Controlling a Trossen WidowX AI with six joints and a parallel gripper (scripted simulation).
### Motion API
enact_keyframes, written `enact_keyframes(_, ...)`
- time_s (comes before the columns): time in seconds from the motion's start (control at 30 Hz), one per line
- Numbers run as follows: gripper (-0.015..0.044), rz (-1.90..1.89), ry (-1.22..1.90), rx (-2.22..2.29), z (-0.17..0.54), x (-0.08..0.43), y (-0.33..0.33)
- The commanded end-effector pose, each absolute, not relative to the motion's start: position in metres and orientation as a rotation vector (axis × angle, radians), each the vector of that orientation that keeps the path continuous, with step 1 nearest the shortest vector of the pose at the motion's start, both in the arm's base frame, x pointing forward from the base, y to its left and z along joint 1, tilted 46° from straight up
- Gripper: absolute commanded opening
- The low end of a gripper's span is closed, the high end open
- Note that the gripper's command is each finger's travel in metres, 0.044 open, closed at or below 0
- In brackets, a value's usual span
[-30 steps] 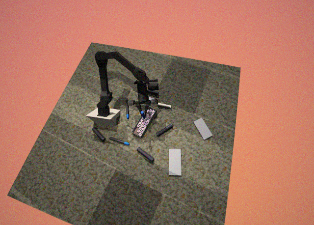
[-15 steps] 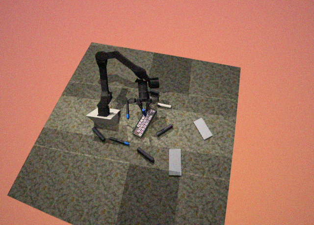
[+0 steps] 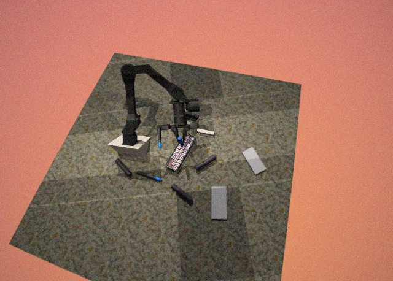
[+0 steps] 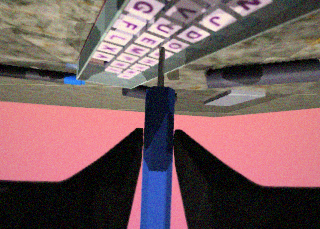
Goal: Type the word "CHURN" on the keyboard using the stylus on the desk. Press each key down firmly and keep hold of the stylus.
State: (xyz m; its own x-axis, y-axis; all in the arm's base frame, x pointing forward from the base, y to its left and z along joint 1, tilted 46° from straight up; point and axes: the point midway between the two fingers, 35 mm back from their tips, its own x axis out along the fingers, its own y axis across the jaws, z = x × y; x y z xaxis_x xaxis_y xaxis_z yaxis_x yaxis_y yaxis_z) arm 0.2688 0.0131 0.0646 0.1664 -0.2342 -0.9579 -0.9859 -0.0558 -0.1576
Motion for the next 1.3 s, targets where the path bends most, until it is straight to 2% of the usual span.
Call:
enact_keyframes(0.0,0.0081,0.984,1.244,-1.485,0.062,0.269,0.014)
enact_keyframes(1.27,0.0081,0.985,1.244,-1.484,0.053,0.269,0.023)
